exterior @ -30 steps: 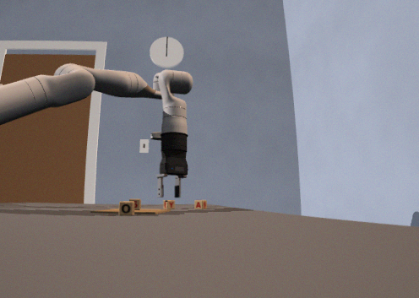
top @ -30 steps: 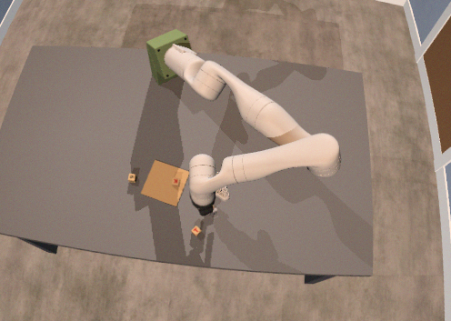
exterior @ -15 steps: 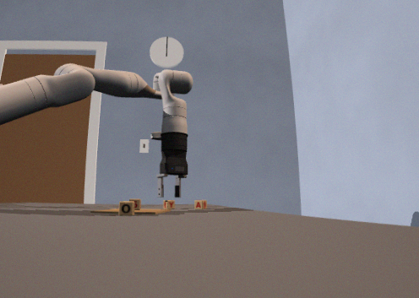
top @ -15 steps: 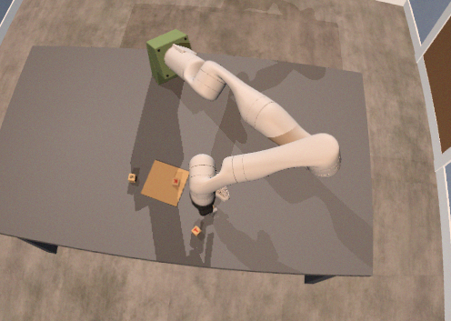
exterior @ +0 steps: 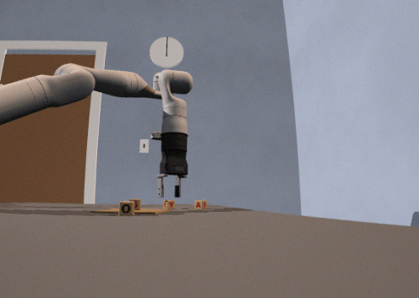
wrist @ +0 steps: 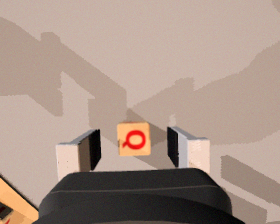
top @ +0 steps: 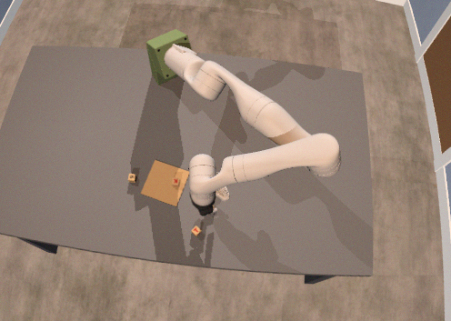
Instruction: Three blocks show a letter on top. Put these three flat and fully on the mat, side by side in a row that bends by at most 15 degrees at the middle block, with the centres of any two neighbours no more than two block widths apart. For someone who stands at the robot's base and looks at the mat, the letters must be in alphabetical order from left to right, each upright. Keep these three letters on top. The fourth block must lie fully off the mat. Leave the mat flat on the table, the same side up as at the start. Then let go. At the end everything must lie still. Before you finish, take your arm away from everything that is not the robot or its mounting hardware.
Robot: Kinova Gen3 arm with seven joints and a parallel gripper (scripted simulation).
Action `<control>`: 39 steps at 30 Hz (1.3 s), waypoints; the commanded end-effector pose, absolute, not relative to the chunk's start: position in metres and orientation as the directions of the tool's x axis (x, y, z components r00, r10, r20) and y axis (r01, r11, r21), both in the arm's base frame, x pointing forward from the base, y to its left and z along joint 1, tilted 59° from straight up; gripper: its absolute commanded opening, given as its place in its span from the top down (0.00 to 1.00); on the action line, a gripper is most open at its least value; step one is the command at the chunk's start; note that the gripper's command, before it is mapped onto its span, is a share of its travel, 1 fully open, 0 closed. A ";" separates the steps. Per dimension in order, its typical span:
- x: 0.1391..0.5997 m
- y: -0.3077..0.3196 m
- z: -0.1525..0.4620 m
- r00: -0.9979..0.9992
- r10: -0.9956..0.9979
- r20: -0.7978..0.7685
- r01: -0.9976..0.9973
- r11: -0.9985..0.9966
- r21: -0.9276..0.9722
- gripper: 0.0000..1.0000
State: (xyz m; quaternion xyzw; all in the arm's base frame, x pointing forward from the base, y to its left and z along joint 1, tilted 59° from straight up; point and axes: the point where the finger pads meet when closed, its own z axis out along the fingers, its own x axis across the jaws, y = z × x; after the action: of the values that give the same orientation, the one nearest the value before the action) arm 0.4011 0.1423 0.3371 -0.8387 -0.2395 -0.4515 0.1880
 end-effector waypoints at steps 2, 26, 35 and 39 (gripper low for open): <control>0.403 0.142 0.340 0.477 0.225 0.849 0.567 -0.818 -0.101 0.00; 0.403 0.142 0.340 0.477 0.225 0.850 0.566 -0.818 -0.102 0.00; 0.407 0.148 0.337 0.466 0.236 0.853 0.577 -0.812 -0.091 0.00; 0.411 0.151 0.333 0.466 0.236 0.853 0.577 -0.812 -0.091 0.00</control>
State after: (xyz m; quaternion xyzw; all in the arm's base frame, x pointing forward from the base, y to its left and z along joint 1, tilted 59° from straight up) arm 0.4059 0.1530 0.3343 -0.8364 -0.2434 -0.4522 0.1918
